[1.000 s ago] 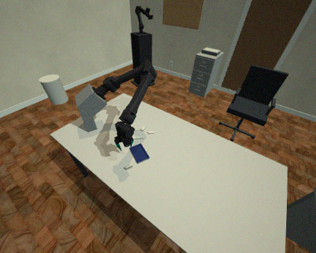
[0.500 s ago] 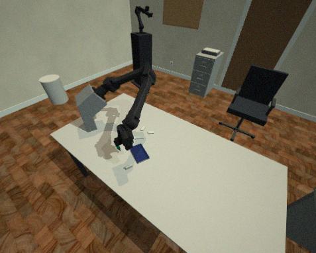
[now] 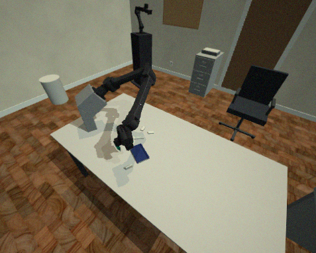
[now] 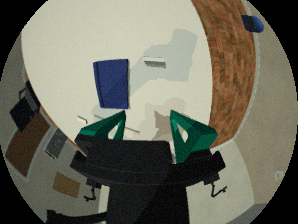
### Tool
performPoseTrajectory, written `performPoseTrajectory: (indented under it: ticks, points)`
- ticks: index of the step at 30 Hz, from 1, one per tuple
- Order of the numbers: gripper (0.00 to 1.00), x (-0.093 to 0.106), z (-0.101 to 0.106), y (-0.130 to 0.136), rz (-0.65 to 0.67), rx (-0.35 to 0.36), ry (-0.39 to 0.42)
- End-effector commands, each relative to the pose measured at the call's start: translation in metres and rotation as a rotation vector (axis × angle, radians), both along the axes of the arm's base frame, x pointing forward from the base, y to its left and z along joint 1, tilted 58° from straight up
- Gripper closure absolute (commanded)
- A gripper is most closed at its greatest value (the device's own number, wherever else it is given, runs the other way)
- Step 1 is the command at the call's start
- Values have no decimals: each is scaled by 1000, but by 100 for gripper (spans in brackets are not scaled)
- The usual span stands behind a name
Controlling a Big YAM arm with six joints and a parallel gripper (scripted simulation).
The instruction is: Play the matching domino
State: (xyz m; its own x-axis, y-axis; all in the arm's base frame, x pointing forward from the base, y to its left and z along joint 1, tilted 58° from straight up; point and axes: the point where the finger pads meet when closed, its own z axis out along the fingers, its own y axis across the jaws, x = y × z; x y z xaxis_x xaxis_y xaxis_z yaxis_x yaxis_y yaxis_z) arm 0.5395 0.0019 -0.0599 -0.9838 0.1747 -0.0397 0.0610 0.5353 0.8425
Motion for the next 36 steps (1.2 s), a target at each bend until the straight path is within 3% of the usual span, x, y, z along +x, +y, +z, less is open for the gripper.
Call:
performPoseTrajectory:
  ticks: [1,6,7,16,23,24,36]
  points:
    - [28,6,-4,-29,-31,3,-16]
    - [28,6,-4,-29,-31,3,-16]
    - [28,3,2,-12,-15,-1,-13]
    - [28,8,-5,-33,-72,13,2]
    - [28,8,-5,-33,-72,13,2]
    - [100,4,3,-13,-29,8,-2]
    - [100,4,3,-13,-29,8,-2]
